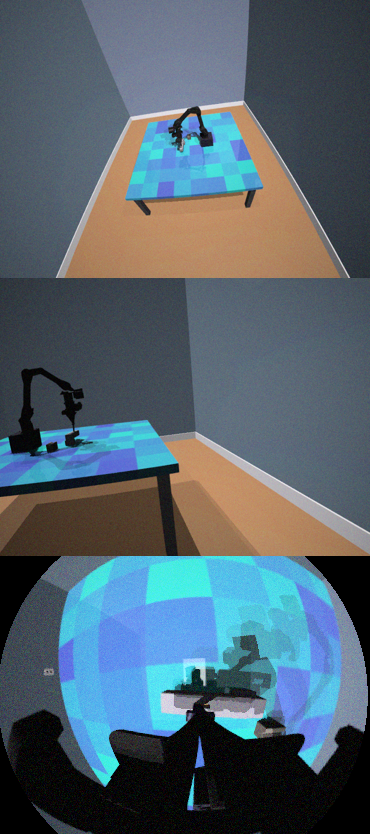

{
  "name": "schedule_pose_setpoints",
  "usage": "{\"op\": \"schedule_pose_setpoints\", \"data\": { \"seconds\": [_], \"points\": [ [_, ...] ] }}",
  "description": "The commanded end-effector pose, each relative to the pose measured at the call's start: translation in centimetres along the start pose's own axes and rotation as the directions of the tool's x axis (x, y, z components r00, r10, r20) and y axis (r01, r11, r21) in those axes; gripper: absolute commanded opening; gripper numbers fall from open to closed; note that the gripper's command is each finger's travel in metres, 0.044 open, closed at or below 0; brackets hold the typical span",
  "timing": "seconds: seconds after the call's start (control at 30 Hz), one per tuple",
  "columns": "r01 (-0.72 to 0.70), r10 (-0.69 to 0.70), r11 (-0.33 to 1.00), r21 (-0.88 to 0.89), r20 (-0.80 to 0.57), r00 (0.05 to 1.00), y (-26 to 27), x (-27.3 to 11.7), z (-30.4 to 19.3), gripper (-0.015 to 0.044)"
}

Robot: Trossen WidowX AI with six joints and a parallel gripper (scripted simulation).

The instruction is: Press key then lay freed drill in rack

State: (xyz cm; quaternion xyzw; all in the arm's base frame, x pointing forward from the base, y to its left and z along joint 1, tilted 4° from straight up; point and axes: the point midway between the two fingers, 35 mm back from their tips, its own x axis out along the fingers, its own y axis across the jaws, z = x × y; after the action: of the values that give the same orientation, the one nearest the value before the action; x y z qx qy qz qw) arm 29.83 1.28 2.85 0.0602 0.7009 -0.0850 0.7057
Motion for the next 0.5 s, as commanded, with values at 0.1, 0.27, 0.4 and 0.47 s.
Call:
{"op": "schedule_pose_setpoints", "data": {
  "seconds": [0.1,0.27,0.4,0.47],
  "points": [
    [0.005,-0.005,1.0,-0.003,-0.041,0.999,0.05,2.15,-0.73,0.0],
    [0.005,-0.005,1.0,-0.003,-0.041,0.999,0.06,2.38,-0.75,0.0],
    [0.005,-0.005,1.0,-0.003,-0.041,0.999,0.06,2.59,-0.76,0.0],
    [0.005,-0.005,1.0,-0.003,-0.041,0.999,0.07,2.7,-0.77,0.0]
  ]
}}
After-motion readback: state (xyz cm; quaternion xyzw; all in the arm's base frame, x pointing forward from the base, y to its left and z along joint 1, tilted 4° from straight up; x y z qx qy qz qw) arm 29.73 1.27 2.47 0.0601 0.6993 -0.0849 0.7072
